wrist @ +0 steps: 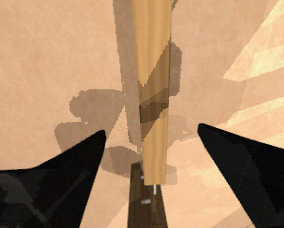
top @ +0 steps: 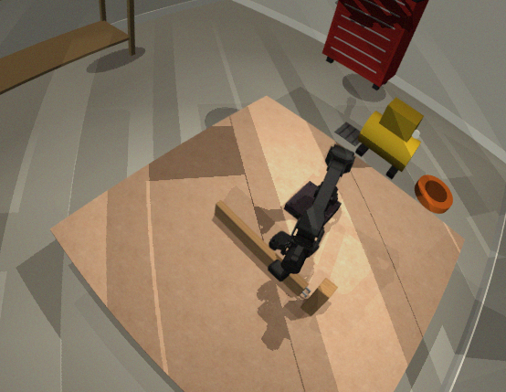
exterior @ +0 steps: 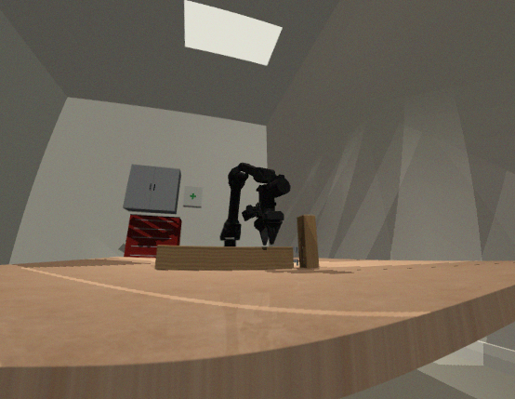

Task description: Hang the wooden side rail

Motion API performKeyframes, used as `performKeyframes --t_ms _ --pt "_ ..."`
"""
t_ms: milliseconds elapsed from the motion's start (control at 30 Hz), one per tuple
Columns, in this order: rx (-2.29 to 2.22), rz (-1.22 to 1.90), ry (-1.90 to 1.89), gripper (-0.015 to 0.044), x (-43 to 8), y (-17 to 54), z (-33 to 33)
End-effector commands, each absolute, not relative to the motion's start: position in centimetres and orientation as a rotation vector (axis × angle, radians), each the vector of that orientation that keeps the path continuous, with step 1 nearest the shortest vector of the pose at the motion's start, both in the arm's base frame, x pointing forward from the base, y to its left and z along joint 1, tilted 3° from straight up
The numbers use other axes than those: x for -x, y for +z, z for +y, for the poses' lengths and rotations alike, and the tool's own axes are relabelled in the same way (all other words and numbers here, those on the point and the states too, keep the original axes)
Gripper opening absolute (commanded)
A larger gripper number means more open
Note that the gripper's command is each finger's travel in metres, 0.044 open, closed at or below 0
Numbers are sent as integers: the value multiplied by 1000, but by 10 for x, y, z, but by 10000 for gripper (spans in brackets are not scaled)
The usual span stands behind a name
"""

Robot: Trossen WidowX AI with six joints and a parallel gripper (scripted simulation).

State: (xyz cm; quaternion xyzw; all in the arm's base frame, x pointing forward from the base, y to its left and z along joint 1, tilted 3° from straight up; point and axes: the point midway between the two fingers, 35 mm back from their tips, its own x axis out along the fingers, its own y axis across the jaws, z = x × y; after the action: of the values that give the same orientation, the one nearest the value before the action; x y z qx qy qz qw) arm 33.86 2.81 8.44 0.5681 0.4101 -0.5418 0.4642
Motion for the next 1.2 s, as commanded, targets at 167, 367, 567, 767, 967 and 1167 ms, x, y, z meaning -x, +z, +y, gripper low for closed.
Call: performKeyframes --t_ms 167,367,567,767,967,1167 --pt "-1386 1013 -1343 440 -338 65 27" --pt "-1386 1013 -1343 440 -339 56 26" --pt "-1386 1013 -1343 440 -339 46 26" --pt "-1386 1013 -1343 440 -339 37 26" --pt "-1386 1013 -1344 440 -339 28 25" --pt "-1386 1013 -1344 440 -339 27 25"
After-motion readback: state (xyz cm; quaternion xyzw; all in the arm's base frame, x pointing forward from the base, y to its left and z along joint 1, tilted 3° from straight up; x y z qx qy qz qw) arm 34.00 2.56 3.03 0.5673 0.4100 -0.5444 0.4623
